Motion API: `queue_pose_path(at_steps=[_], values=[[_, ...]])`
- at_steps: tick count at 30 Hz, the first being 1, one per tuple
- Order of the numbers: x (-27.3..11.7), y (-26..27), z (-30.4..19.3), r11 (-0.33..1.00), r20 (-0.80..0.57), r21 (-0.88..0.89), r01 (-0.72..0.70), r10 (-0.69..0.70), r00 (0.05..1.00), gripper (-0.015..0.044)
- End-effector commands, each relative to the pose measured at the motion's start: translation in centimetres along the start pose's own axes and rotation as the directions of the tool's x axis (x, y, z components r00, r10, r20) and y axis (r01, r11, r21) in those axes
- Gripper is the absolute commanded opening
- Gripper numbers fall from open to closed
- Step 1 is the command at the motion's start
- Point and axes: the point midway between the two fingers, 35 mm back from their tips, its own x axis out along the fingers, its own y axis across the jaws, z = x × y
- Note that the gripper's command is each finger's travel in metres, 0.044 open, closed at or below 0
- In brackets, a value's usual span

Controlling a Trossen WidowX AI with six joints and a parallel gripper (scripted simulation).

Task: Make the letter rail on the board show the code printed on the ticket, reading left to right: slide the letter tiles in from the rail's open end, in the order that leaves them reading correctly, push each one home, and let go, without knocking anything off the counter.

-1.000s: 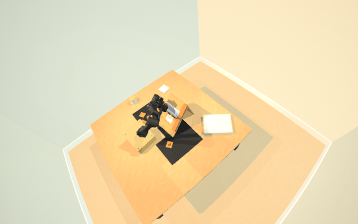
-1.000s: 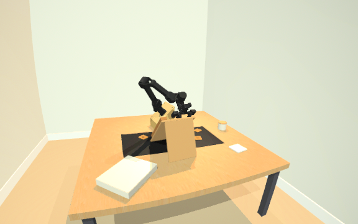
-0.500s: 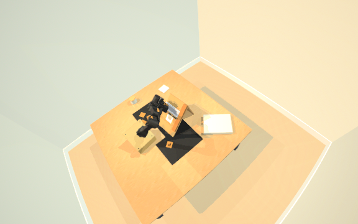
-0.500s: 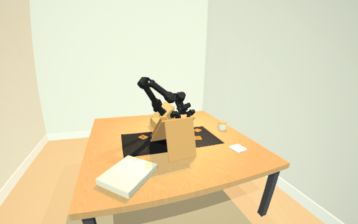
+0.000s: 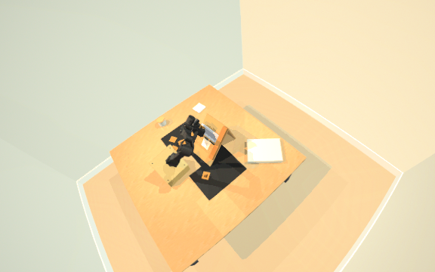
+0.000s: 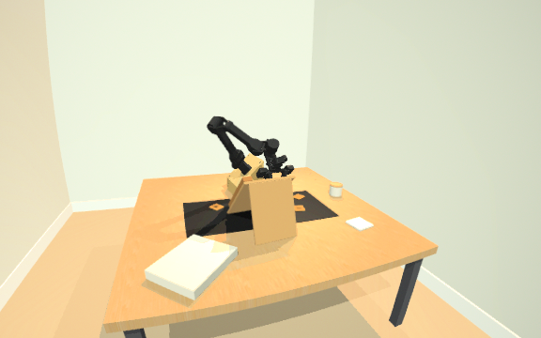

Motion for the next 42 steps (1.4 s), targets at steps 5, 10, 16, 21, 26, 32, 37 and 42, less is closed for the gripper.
queue_pose_path(at_steps=[5,10,16,21,26,32,37,42], values=[[0.0,-0.5,0.0,1.000,0.004,-0.002,-0.003,0.003,1.000,0.0000],[0.0,-0.8,0.0,1.000,0.004,-0.002,-0.003,0.003,1.000,0.0000],[0.0,-1.2,0.1,1.000,0.004,-0.002,-0.002,0.002,1.000,0.0000],[-0.1,-1.5,0.1,1.000,0.004,-0.002,-0.002,0.002,1.000,0.0000],[-0.1,-1.7,0.1,1.000,0.004,-0.002,-0.002,0.002,1.000,0.0000],[-0.1,-2.1,0.2,1.000,0.004,-0.002,-0.002,0.002,1.000,0.0000],[-0.1,-2.4,0.2,1.000,0.004,-0.002,-0.002,0.002,1.000,0.0000],[-0.1,-2.7,0.2,1.000,0.004,-0.002,-0.002,0.002,1.000,0.0000]])
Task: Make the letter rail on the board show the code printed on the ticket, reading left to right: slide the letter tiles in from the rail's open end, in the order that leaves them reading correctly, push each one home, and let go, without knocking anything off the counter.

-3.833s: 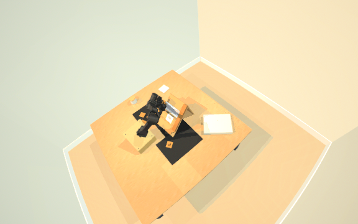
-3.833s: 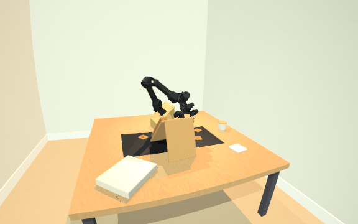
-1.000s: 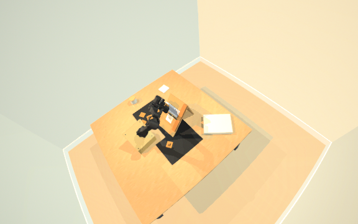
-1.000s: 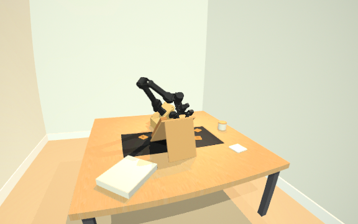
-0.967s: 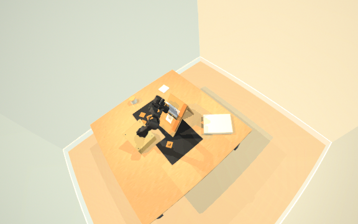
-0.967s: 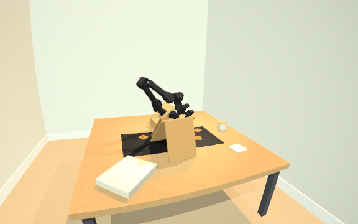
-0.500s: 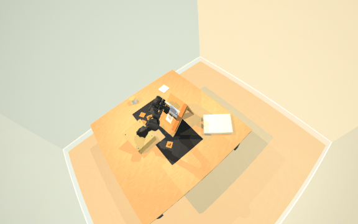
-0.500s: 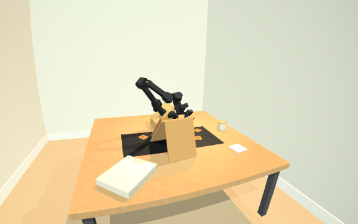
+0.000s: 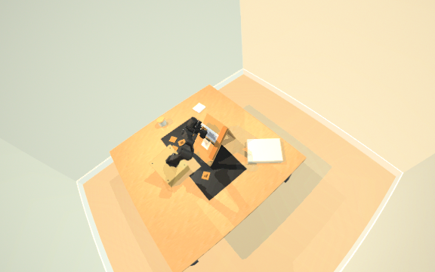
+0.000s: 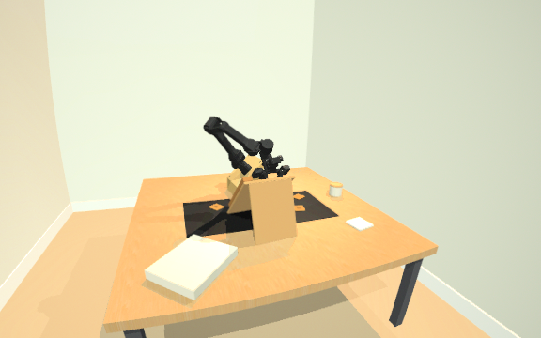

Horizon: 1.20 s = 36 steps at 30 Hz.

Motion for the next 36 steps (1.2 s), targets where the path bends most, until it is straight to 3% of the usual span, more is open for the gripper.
queue_pose_path(at_steps=[1,36], values=[[-0.1,-0.4,0.1,1.000,0.004,-0.001,-0.002,0.002,1.000,0.0000],[-0.1,-2.6,0.1,1.000,0.004,-0.002,-0.002,0.002,1.000,0.0000]])
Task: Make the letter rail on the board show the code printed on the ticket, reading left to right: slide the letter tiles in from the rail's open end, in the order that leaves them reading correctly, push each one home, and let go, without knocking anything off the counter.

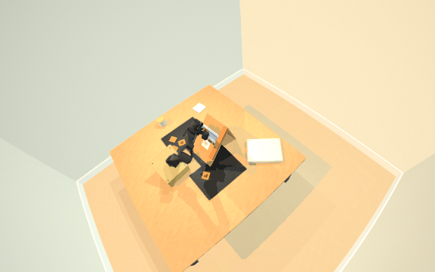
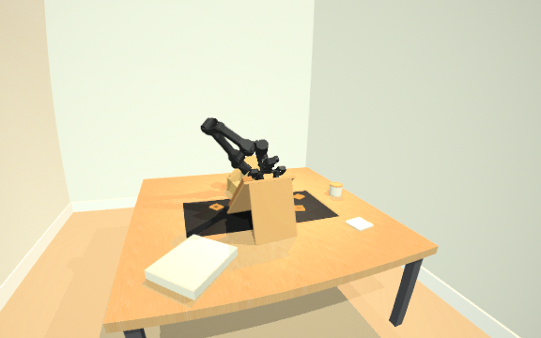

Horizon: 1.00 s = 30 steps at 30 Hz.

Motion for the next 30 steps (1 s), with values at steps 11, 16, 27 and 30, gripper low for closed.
queue_pose_path(at_steps=[11,16,27,30], values=[[-0.1,-1.0,0.1,1.000,0.005,-0.001,-0.002,0.002,1.000,0.0000],[-0.1,-1.4,0.1,1.000,0.005,-0.001,-0.002,0.002,1.000,0.0000],[-0.1,-2.1,0.1,1.000,0.005,-0.002,-0.001,0.001,1.000,0.0000],[-0.1,-2.3,0.1,1.000,0.005,-0.002,-0.001,0.001,1.000,0.0000]])
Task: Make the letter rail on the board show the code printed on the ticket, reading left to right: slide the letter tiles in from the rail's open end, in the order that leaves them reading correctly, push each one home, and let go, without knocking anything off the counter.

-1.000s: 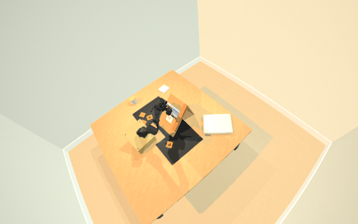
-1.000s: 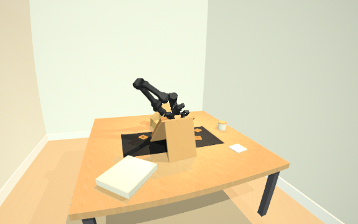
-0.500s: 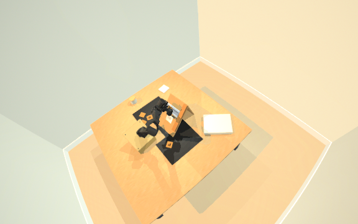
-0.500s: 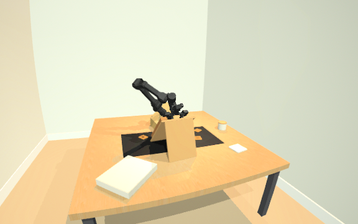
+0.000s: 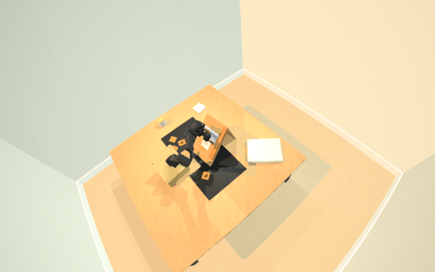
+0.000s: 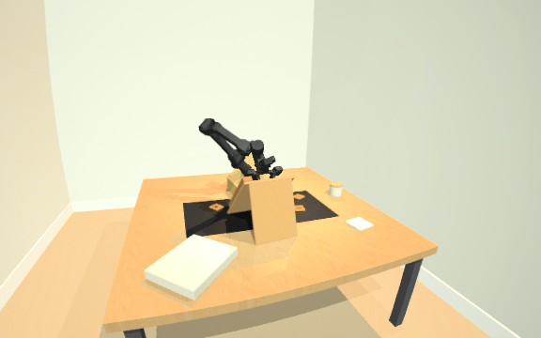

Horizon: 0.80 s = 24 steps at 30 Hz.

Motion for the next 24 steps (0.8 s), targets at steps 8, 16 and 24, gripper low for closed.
queue_pose_path(at_steps=[8,16,24], values=[[-0.1,-0.9,0.1,1.000,0.005,-0.001,-0.001,0.001,1.000,0.0000],[-0.1,-1.4,0.1,1.000,0.005,-0.001,-0.001,0.001,1.000,0.0000],[-0.1,-2.0,0.1,1.000,0.005,-0.002,-0.001,0.001,1.000,0.0000]])
